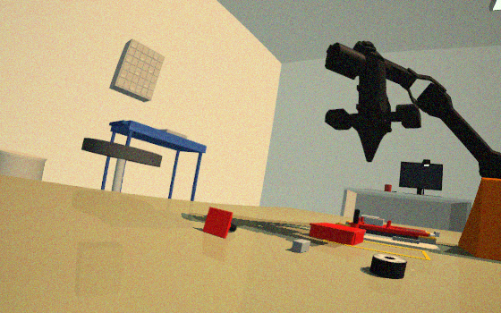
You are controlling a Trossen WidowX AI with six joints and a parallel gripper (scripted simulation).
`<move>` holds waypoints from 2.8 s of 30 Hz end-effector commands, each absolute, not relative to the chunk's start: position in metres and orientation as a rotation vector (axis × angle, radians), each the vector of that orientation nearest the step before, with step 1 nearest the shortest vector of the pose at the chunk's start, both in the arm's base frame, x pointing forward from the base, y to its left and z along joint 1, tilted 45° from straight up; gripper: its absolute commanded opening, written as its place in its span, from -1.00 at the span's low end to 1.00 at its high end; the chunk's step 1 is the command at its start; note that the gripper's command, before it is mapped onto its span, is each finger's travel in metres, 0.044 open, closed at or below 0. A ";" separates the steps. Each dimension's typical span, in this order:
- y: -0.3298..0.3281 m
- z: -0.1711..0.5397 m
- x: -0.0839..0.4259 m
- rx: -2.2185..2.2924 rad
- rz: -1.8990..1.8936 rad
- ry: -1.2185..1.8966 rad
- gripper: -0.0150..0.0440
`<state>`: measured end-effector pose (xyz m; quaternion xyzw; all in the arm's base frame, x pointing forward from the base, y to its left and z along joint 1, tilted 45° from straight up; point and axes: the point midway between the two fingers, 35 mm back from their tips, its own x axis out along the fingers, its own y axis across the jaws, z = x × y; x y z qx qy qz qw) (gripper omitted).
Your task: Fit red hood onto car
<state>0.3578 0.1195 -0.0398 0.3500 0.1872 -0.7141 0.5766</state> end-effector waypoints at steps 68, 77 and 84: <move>0.039 -0.080 0.395 -0.358 -0.856 1.444 1.00; 0.035 -0.084 0.395 -0.358 -0.856 1.444 1.00; 0.033 -0.087 0.395 -0.358 -0.856 1.444 1.00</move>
